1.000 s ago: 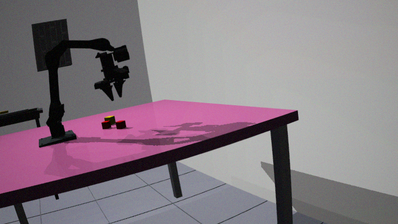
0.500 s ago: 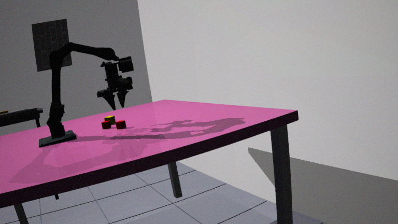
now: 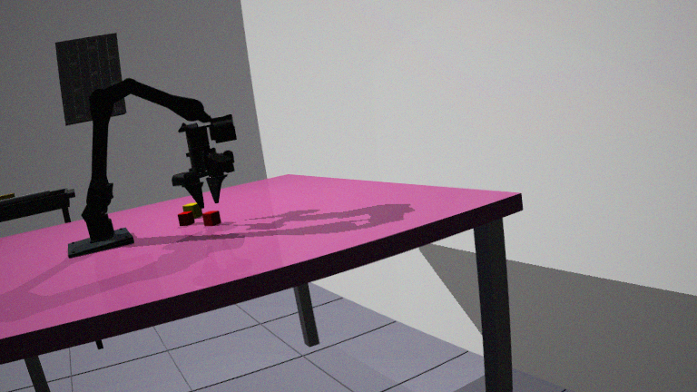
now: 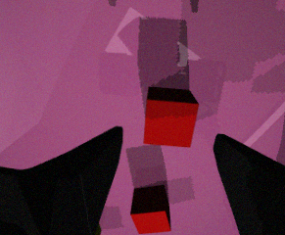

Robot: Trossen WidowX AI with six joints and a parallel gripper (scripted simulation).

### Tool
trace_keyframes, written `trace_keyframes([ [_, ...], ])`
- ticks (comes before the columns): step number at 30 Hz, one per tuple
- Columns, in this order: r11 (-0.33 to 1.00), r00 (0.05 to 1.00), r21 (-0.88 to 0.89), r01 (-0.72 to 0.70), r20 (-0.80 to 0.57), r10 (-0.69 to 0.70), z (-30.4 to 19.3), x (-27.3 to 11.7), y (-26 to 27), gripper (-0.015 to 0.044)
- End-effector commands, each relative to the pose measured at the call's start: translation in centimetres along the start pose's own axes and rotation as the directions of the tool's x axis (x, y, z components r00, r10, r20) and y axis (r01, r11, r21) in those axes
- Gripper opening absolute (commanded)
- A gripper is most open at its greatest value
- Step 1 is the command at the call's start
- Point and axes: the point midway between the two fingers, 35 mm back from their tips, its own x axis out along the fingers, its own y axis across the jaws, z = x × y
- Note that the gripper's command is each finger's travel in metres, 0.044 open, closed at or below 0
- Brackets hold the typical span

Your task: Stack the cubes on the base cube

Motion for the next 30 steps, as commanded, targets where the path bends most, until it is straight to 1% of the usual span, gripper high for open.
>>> trace_keyframes([
  [1, 1.000, 1.000, 0.003, 0.009, -0.001, -0.009, 0.0, 0.7, -0.1, 0.0265],
  [19, 1.000, 1.000, 0.003, 0.009, -0.001, -0.009, 0.0, 3.4, -0.2, 0.0265],
  [25, 1.000, 1.000, 0.003, 0.009, -0.001, -0.009, 0.0, 3.4, -0.2, 0.0107],
  [30, 1.000, 1.000, 0.003, 0.009, -0.001, -0.009, 0.0, 3.2, -0.1, 0.0105],
])
